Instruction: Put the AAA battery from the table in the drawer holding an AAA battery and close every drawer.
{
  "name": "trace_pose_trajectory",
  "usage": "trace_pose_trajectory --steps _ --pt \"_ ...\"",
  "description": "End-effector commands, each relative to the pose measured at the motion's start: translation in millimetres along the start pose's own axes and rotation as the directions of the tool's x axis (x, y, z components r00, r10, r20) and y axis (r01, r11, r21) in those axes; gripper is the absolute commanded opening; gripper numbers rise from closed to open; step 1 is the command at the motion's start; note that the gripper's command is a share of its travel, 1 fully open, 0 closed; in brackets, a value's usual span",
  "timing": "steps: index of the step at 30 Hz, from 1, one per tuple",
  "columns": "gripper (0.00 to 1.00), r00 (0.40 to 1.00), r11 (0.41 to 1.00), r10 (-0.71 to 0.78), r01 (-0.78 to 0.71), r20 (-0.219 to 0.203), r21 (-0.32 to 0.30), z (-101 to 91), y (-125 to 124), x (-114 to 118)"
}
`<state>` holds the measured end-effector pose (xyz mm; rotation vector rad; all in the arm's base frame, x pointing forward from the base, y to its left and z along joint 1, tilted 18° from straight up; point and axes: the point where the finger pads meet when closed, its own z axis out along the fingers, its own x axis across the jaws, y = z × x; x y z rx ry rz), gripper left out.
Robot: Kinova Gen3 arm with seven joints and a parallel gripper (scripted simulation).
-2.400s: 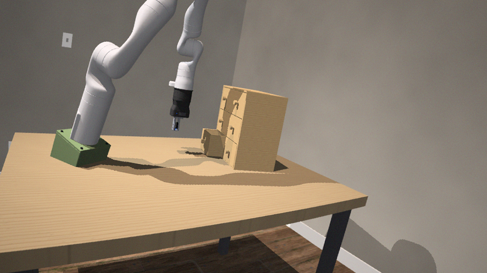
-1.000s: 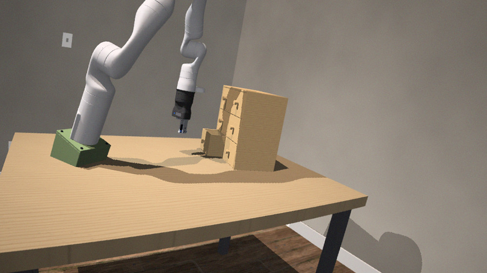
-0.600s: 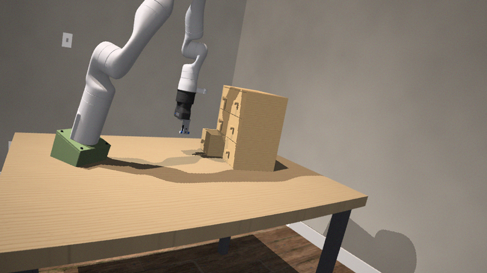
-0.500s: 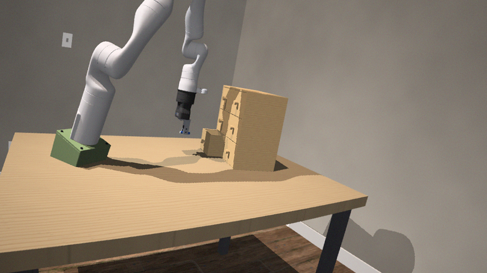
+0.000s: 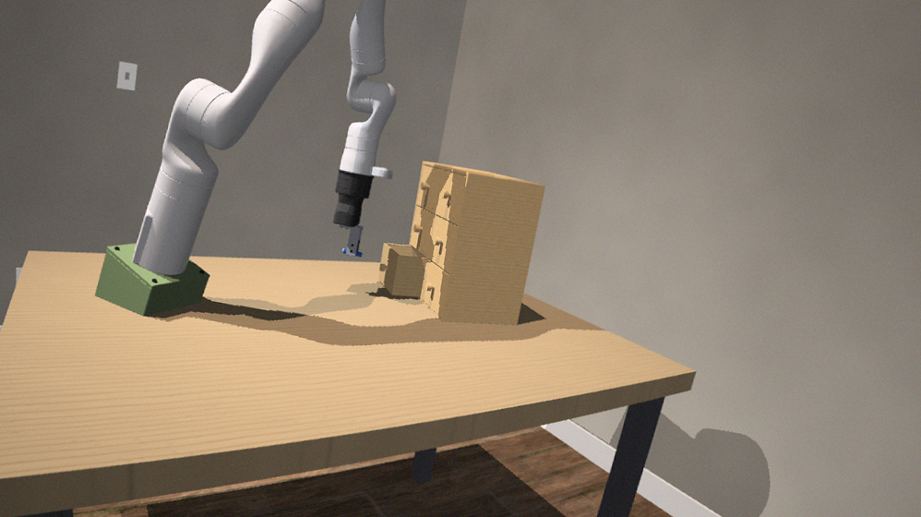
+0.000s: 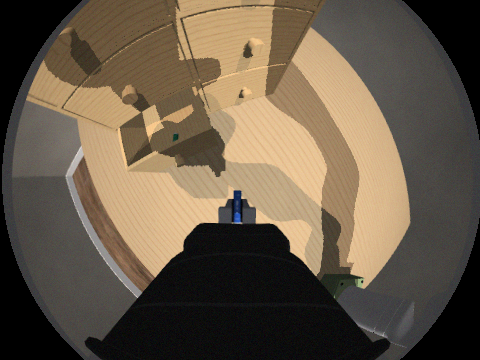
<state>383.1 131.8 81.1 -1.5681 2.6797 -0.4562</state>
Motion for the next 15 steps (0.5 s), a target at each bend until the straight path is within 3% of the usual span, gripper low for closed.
trace_pose_trajectory --steps 1,8,15 --pt "0.24 0.997 0.997 0.072 -0.072 0.000 0.007 -0.8 1.7 -2.0" --pt "0.24 0.961 0.961 0.276 -0.276 0.002 0.007 -0.8 0.7 1.0" --pt "0.24 0.843 0.843 0.537 -0.537 0.005 0.006 -1.1 0.8 4.4"
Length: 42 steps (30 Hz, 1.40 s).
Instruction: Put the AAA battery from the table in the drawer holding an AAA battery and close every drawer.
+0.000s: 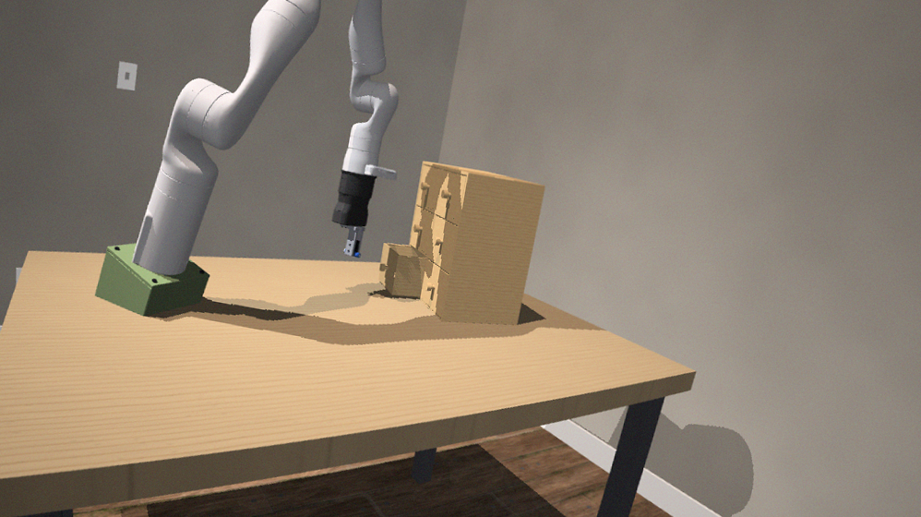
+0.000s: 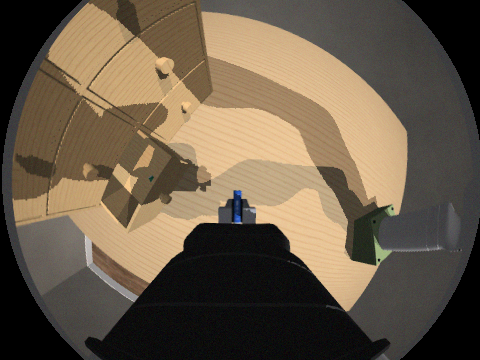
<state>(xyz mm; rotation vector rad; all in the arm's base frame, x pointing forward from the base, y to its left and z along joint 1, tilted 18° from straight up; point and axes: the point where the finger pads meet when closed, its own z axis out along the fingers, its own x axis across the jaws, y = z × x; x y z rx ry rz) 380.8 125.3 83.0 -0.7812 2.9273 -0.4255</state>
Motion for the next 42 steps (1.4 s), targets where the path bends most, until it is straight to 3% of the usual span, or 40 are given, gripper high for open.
trace_pose_trajectory --steps 1,10,16,22,24,39,41,42 --pt "0.24 0.998 0.998 0.070 -0.070 0.004 0.007 -0.7 3 -1" --pt "0.24 0.939 0.939 0.344 -0.344 0.008 0.004 -1.2 4 2" --pt "0.24 0.835 0.835 0.551 -0.551 0.012 0.001 -1.8 6 3" --pt "0.24 0.693 0.693 0.721 -0.721 0.015 -0.004 -2.5 8 3" --pt "0.24 0.693 0.693 0.721 -0.721 0.015 -0.004 -2.5 8 3" --pt "0.24 0.266 0.266 0.964 -0.964 0.015 -0.022 -4.6 17 0" --pt "0.24 0.266 0.266 0.964 -0.964 0.015 -0.022 -4.6 17 0" --pt "0.24 0.237 0.237 0.971 -0.971 0.015 -0.023 -4.8 18 -1"
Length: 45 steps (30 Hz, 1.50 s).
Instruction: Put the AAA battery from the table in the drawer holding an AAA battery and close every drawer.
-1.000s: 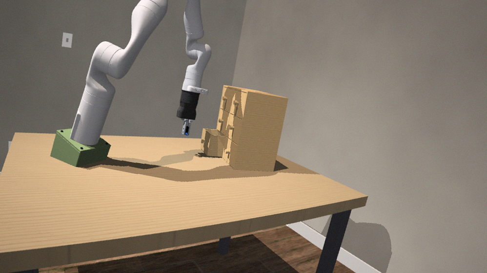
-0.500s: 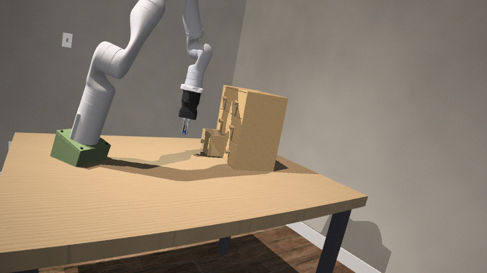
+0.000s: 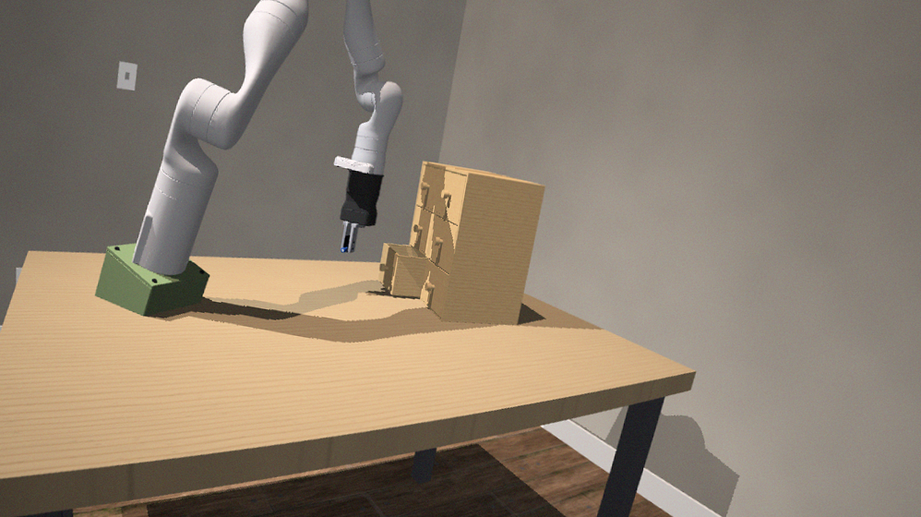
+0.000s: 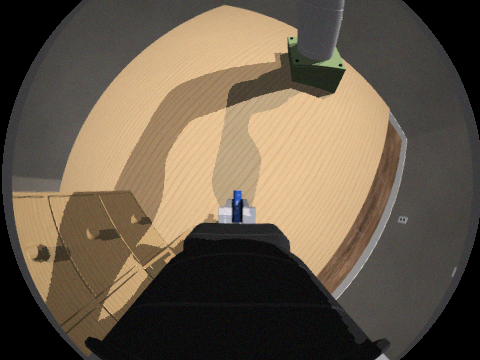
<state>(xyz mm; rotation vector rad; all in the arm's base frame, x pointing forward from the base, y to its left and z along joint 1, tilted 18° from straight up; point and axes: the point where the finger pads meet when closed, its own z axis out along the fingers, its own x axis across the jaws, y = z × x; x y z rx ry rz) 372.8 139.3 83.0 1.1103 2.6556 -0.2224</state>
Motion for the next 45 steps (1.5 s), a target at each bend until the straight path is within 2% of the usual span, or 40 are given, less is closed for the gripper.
trace_pose_trajectory --steps 1,14,16,31,33,45 --pt "0.24 0.999 0.999 0.043 -0.043 0.004 -0.001 -0.3 2 3" --pt "0.24 0.930 0.930 0.368 -0.368 0.004 -0.013 -2.1 10 7" --pt "0.24 0.930 0.930 0.368 -0.368 0.004 -0.013 -2.1 10 7" --pt "0.24 0.795 0.795 0.606 -0.606 -0.002 -0.023 -4.0 19 10" --pt "0.24 0.795 0.795 0.606 -0.606 -0.002 -0.023 -4.0 19 10" --pt "0.24 0.708 0.707 0.707 -0.706 -0.007 -0.027 -5.0 24 12"
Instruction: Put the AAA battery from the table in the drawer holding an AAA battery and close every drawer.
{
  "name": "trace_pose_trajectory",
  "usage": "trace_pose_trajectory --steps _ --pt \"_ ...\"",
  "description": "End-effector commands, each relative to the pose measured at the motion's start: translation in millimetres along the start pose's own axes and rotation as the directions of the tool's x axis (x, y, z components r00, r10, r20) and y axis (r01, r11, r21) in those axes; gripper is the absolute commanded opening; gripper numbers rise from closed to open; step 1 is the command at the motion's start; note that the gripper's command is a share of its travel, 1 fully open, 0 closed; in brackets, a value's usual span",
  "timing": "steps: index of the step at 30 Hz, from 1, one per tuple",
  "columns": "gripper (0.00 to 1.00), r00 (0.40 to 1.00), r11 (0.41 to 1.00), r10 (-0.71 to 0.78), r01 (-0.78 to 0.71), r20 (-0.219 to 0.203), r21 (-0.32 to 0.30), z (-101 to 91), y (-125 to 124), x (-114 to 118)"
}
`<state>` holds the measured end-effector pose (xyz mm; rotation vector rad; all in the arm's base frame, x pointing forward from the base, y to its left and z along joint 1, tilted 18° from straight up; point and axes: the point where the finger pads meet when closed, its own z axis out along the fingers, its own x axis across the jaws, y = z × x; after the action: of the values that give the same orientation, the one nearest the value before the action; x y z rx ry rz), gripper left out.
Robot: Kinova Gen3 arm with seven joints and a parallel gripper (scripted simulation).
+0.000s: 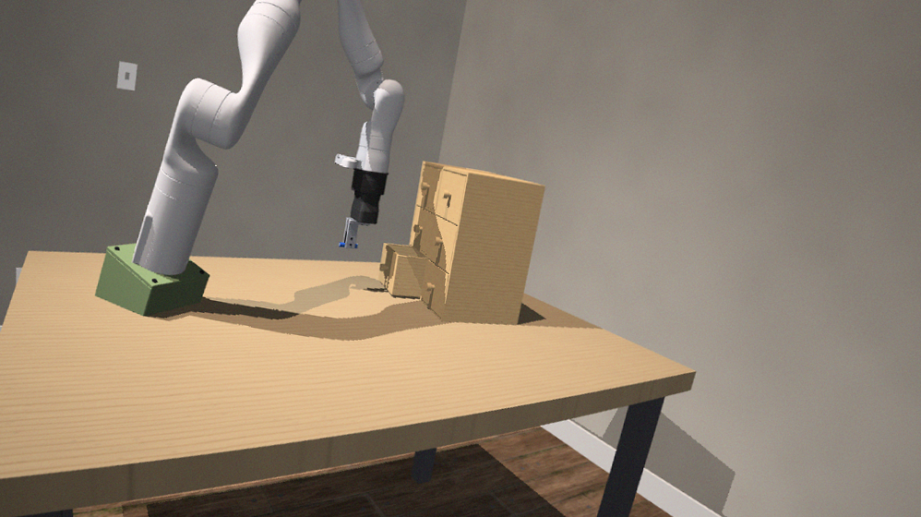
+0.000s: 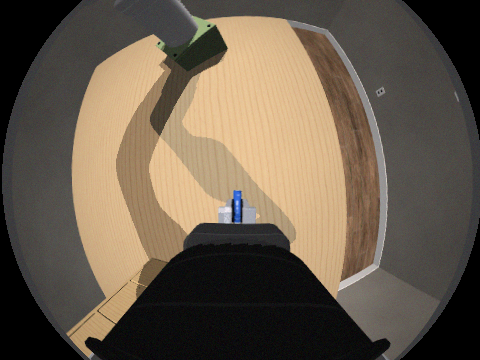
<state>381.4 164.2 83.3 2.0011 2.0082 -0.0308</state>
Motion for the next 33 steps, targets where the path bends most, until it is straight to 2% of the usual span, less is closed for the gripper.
trace_pose_trajectory --steps 1,33 --pt "0.24 1.000 1.000 0.014 -0.014 0.001 -0.002 -0.3 0.4 1.3" --pt "0.24 0.996 0.996 0.094 -0.094 -0.001 -0.005 -0.9 2.4 3.9"
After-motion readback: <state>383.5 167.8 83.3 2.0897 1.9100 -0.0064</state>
